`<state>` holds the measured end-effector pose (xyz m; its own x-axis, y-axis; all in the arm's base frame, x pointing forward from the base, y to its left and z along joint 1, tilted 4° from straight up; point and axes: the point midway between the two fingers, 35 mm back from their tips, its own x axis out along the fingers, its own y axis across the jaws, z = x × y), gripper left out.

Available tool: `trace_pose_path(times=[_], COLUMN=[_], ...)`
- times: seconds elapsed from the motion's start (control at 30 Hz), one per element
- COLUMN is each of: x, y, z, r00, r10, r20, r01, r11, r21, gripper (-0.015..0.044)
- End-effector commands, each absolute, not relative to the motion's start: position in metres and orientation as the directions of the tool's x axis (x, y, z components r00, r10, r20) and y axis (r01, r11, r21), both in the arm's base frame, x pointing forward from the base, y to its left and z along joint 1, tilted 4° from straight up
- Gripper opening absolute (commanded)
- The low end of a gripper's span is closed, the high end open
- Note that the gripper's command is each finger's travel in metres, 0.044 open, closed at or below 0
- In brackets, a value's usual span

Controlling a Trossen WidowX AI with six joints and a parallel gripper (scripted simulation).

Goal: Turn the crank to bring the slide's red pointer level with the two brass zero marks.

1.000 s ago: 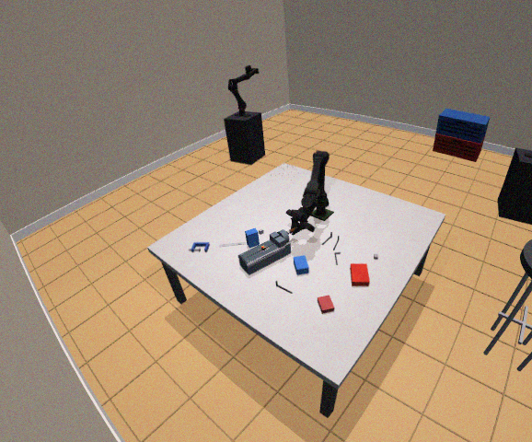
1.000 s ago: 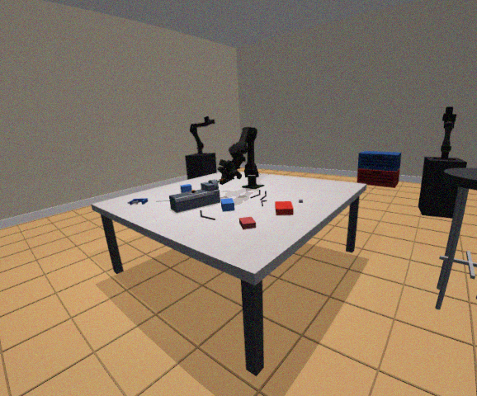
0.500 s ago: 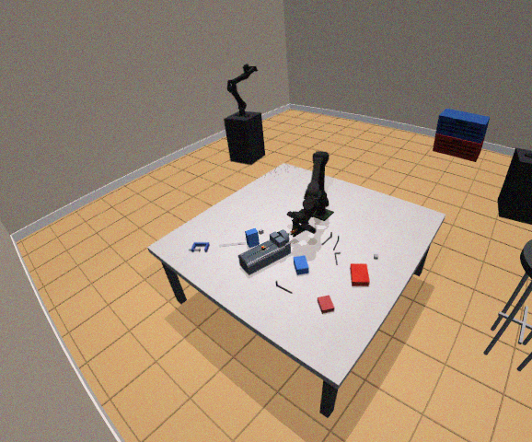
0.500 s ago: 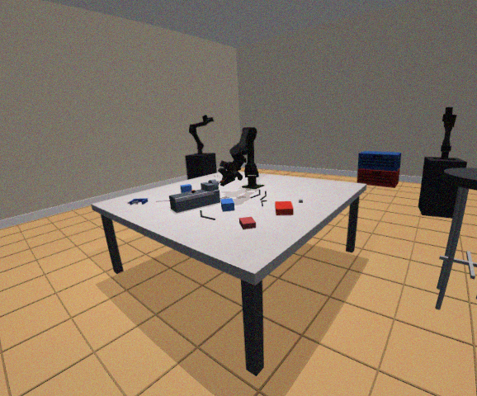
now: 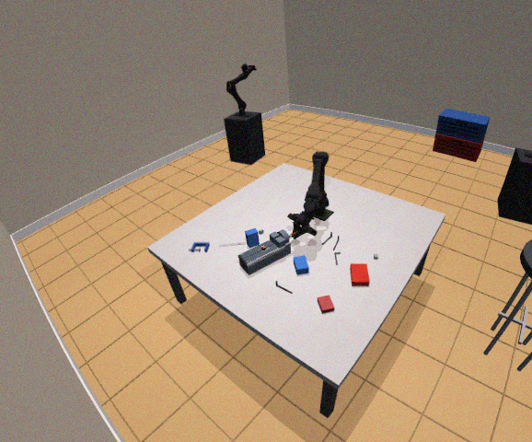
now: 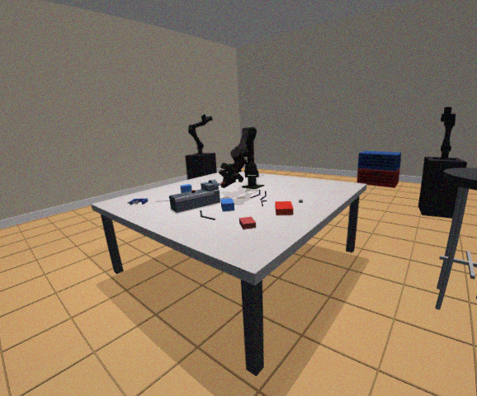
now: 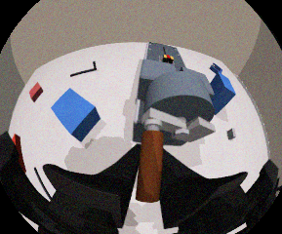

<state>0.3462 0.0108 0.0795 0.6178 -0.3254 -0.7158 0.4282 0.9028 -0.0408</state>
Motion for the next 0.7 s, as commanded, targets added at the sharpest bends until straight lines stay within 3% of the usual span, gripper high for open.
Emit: trace_pose_path(times=[0.0,0.67], x=[0.3474,0.3464], y=[0.0134,0.0116], z=[0.0702,0.0634], r00=[0.613,0.612], r10=[-0.318,-0.318], r20=[-0.724,-0.724], r01=[0.423,0.423], r11=[0.905,0.905], r21=[-0.04,-0.04], gripper=[0.0,0.0])
